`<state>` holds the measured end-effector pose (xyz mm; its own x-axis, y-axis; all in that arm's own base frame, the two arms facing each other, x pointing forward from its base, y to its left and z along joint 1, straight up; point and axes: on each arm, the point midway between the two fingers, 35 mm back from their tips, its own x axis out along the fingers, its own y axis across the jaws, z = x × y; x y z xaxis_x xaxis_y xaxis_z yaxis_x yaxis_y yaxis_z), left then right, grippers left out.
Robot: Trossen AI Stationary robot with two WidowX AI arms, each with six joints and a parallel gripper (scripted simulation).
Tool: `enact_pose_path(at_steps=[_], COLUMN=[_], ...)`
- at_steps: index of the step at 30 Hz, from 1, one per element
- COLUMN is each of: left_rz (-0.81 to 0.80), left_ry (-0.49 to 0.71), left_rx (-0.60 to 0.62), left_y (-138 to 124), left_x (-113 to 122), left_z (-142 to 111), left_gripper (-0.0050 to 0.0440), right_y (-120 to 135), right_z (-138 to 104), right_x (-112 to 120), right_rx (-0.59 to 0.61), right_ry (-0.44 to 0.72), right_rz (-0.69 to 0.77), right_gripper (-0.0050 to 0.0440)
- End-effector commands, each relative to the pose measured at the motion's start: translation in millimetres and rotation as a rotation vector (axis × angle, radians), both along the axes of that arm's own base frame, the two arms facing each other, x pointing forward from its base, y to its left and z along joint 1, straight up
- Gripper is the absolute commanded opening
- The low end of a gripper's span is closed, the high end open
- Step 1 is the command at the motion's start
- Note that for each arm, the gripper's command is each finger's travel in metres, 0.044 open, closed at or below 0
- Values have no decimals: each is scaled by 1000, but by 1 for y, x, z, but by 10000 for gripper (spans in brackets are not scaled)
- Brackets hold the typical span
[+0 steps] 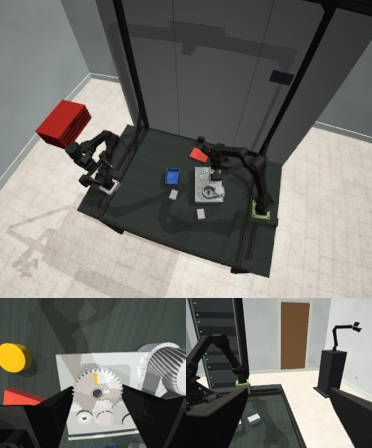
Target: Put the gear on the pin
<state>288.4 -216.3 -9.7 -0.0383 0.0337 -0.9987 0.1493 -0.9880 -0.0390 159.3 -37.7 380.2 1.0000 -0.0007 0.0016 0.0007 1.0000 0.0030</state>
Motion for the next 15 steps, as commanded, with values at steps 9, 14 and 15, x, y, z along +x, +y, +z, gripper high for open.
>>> enact_pose_path(at_steps=[9, 14, 15], left_rz=[-2, -2, -2], left_ry=[-38, -38, -38], left_rx=[-34, -34, -34], left_y=[-6, -6, -6], left_x=[7, 7, 7], left_z=[48, 48, 48], left_gripper=[0, 0, 0], right_y=[0, 0, 0], right_z=[0, 0, 0], right_x=[0, 0, 0], right_rx=[-2, -2, -2], right_ry=[0, 0, 0], right_rz=[1, 1, 1], right_gripper=[400, 400, 400])
